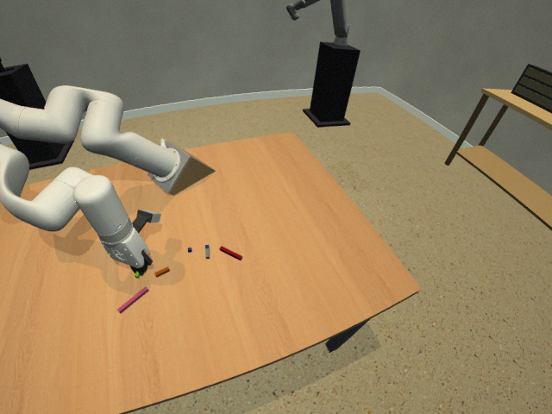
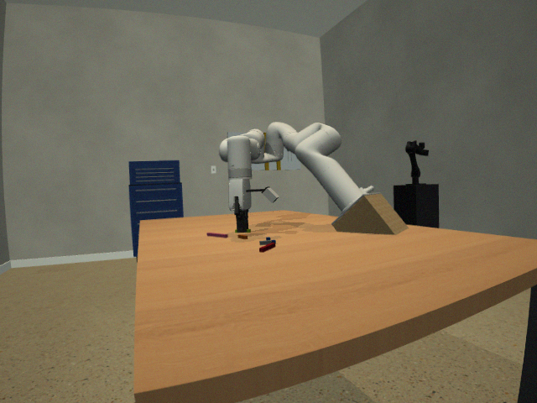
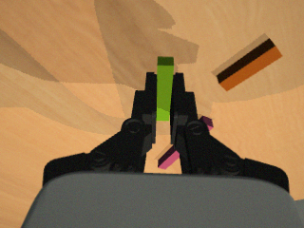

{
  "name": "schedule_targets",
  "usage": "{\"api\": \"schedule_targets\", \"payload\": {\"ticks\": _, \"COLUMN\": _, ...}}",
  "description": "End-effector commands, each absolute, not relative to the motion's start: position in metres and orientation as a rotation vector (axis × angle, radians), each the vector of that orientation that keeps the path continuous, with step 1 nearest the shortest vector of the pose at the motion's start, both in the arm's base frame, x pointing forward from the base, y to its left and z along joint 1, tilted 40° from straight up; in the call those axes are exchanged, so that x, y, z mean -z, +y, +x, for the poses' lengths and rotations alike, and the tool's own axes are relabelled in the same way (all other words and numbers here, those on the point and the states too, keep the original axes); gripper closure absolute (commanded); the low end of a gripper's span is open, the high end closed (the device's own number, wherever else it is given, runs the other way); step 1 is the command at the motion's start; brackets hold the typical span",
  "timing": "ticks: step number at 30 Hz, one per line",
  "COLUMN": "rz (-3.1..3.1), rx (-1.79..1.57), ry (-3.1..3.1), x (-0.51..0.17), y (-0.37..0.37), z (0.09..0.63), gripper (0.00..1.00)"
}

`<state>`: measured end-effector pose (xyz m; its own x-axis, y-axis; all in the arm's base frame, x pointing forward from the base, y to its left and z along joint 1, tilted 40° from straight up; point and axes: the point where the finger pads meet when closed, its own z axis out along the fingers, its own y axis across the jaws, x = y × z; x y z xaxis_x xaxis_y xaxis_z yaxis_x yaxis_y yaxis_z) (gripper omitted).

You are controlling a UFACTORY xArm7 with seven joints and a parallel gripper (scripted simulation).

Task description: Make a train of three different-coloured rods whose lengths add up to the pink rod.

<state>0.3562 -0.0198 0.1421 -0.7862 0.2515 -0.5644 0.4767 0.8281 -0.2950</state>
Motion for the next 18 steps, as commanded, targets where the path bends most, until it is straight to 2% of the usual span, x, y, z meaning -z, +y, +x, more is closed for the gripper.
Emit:
{"api": "schedule_targets", "payload": {"ticks": 1, "rz": 0.533, "rx": 0.583, "ry": 2.490, "x": -0.159, "y": -0.009, "z": 0.348, "gripper": 0.96}}
{"api": "schedule_targets", "payload": {"ticks": 18, "rz": 0.533, "rx": 0.583, "ry": 2.490, "x": -0.212, "y": 0.026, "z": 0.321, "gripper": 0.96}}
